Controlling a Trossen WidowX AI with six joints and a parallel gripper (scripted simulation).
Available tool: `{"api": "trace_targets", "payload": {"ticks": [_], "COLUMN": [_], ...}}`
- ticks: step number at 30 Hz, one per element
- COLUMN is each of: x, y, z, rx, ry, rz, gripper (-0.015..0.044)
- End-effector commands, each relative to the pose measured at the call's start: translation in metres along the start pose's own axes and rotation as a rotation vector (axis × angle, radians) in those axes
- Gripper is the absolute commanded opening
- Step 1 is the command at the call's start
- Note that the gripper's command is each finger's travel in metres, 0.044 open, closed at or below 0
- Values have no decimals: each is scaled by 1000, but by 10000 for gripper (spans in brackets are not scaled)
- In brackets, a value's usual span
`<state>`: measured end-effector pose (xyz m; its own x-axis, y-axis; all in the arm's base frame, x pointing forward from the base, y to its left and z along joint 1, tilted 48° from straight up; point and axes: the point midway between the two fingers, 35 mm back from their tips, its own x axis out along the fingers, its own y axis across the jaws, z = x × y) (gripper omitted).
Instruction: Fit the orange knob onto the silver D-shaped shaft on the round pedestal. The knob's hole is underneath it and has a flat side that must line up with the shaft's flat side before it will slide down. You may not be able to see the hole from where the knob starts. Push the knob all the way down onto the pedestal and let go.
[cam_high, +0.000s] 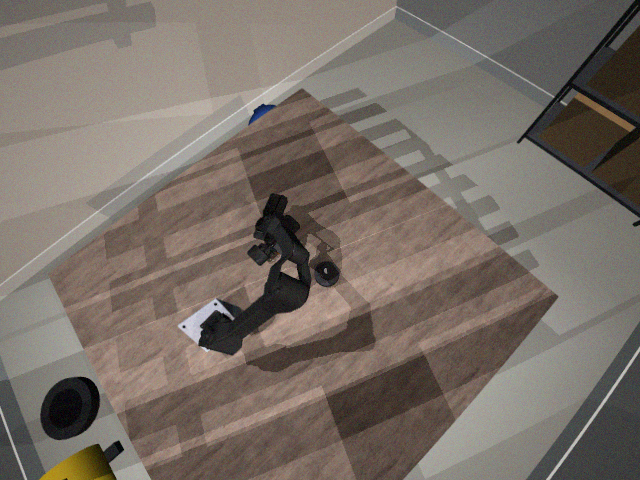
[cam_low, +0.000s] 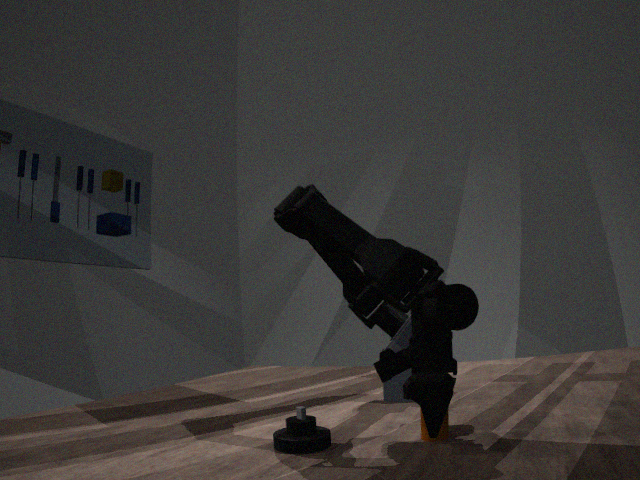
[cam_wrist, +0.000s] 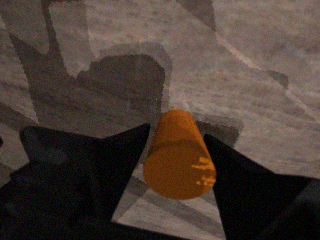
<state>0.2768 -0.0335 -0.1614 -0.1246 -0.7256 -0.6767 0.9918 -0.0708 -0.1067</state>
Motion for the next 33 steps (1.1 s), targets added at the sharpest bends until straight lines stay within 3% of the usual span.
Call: {"api": "trace_targets", "payload": {"ticks": [1, 6, 12, 33], "x": [1, 1, -2, -59], "y": [0, 0, 4, 15], "z": [0, 0, -4, -11], "rx": [-3, -3, -35, -38], "ry": [-2, -2, 8, 19], "rz": [1, 1, 20, 29], "gripper": [177, 144, 0, 0]}}
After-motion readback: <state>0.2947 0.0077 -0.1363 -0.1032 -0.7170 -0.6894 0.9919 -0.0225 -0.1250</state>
